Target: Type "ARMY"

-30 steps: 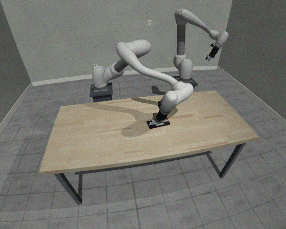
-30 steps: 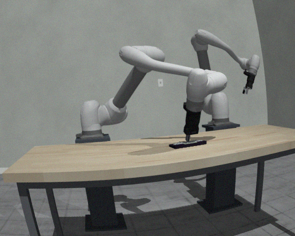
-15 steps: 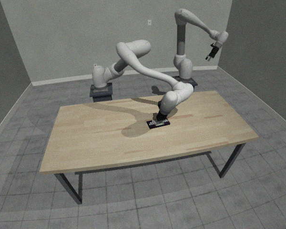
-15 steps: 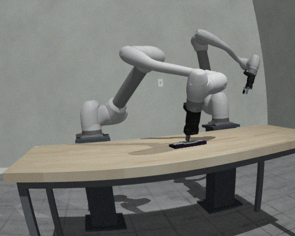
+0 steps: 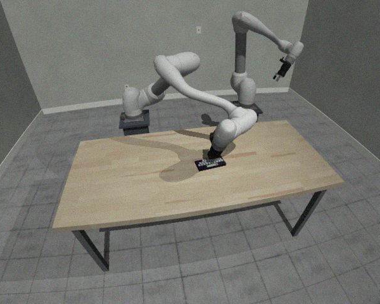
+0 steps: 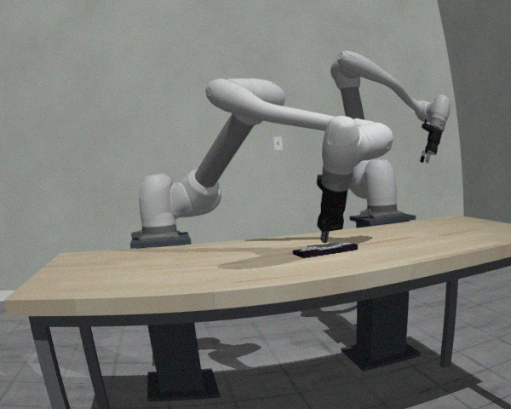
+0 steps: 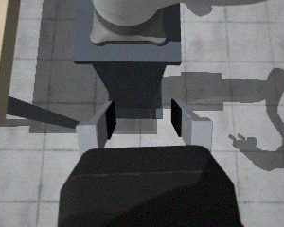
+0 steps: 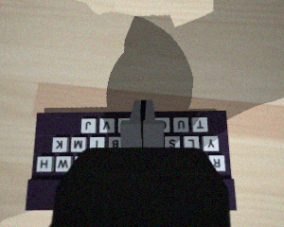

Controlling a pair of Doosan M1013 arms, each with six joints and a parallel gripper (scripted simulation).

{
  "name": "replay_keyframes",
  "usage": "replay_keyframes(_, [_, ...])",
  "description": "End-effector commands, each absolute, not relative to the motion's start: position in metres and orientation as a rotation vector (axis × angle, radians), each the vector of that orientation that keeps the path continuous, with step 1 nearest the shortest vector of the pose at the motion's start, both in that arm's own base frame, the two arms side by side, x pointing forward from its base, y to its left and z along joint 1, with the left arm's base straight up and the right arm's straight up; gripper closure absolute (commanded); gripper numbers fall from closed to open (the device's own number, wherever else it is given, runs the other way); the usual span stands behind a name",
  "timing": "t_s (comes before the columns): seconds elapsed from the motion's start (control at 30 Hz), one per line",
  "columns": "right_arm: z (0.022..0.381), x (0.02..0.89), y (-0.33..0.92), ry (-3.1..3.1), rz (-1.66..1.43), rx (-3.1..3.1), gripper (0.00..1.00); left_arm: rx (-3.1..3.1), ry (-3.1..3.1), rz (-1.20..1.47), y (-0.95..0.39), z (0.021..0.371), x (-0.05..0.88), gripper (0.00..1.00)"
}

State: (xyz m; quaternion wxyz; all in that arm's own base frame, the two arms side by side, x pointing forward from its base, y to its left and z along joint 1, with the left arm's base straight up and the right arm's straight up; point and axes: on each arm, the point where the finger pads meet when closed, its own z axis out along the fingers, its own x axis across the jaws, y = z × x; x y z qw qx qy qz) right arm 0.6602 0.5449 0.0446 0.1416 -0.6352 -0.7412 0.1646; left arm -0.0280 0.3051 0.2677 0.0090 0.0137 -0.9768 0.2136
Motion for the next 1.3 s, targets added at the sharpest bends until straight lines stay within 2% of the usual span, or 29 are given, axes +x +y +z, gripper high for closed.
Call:
replay_keyframes(0.0, [0.05,0.662,0.545,-2.151,0.475,-1.828,1.0,0.052,-3.052,0.676,0.302,0.269,-0.027,0.0])
replay_keyframes(0.53, [0.048,0.679,0.605,-2.14,0.475,-1.83,1.0,0.052,-3.052,0.676,0.302,0.269,-0.027,0.0])
replay_keyframes(1.27, [0.041,0.687,0.618,-2.141,0.463,-1.836,1.0,0.052,-3.052,0.676,0.302,0.269,-0.027,0.0])
